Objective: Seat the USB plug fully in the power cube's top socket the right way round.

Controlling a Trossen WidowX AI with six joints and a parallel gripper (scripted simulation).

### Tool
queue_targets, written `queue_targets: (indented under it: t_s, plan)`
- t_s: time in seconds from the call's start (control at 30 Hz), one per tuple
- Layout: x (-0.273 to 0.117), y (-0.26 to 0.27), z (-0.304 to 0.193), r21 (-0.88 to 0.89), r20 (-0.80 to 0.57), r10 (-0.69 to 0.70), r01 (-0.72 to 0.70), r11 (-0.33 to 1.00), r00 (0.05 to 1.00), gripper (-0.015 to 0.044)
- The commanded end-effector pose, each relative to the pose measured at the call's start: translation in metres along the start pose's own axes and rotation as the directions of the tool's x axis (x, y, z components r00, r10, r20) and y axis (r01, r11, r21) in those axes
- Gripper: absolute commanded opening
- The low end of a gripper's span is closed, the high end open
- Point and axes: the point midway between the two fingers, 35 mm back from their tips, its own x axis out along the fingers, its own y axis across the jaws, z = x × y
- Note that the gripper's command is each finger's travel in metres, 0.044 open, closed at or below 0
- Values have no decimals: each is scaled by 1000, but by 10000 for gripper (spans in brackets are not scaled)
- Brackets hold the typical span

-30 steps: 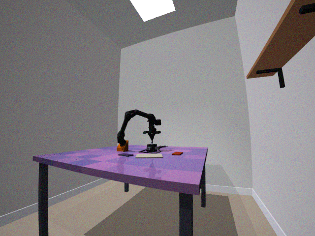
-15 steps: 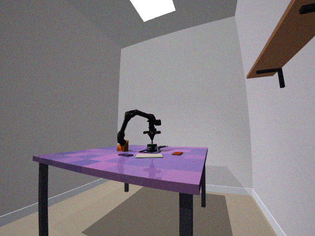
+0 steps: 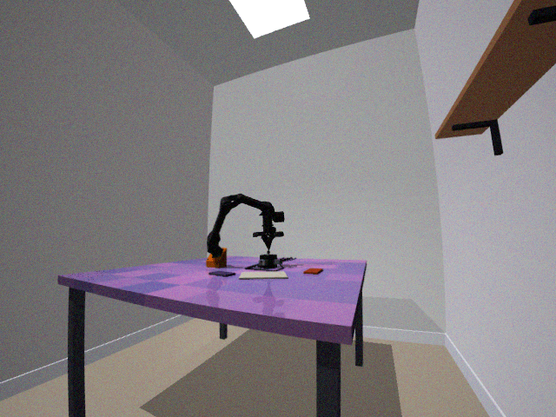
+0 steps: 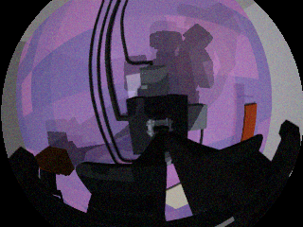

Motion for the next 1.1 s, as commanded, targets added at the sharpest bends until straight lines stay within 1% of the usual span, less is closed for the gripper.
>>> queue_targets:
  t_s: [0.0,1.07]
  plan:
    - [1,0,0,-3,1,-1,1,1000,1000,0]
    - [5,0,0,-3,0,-1,1,1000,1000,0]
